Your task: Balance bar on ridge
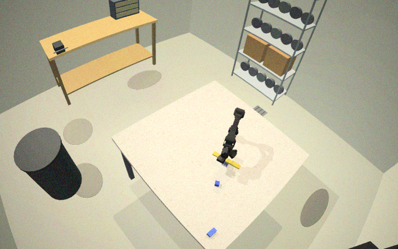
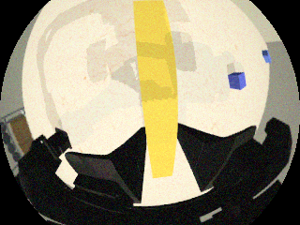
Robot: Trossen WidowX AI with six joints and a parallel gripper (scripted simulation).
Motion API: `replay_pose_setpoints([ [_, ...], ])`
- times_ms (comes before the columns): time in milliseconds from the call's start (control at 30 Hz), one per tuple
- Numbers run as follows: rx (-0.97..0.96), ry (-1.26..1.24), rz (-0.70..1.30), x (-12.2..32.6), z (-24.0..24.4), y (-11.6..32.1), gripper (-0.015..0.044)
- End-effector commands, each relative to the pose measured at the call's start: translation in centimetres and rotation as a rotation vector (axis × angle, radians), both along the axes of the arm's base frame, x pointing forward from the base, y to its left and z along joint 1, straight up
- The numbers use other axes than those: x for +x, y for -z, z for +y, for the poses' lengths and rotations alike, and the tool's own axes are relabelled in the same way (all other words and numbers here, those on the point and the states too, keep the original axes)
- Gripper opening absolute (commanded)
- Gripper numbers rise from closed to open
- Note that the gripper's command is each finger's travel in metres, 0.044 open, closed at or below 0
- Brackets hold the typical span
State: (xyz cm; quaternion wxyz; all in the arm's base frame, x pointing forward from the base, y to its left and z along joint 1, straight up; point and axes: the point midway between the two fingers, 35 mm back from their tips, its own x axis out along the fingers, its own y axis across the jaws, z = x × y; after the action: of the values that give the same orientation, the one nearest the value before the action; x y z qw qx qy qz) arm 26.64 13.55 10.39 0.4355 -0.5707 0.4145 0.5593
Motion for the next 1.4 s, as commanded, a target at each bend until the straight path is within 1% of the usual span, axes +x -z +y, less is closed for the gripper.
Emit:
replay_pose_setpoints([
  [0, 0.000, 0.000, 0.000, 0.0, 0.0, 0.0, 0.0171],
  [467, 0.000, 0.000, 0.000, 0.0, 0.0, 0.0, 0.0173],
  [500, 0.000, 0.000, 0.000, 0.0, 0.0, 0.0, 0.0185],
  [867, 0.000, 0.000, 0.000, 0.0, 0.0, 0.0, 0.0185],
  [1167, 0.000, 0.000, 0.000, 0.0, 0.0, 0.0, 0.0421],
  [1200, 0.000, 0.000, 0.000, 0.0, 0.0, 0.0, 0.0440],
  [1300, 0.000, 0.000, 0.000, 0.0, 0.0, -0.2, 0.0440],
  [1367, 0.000, 0.000, 0.000, 0.2, 0.1, -1.9, 0.0440],
])
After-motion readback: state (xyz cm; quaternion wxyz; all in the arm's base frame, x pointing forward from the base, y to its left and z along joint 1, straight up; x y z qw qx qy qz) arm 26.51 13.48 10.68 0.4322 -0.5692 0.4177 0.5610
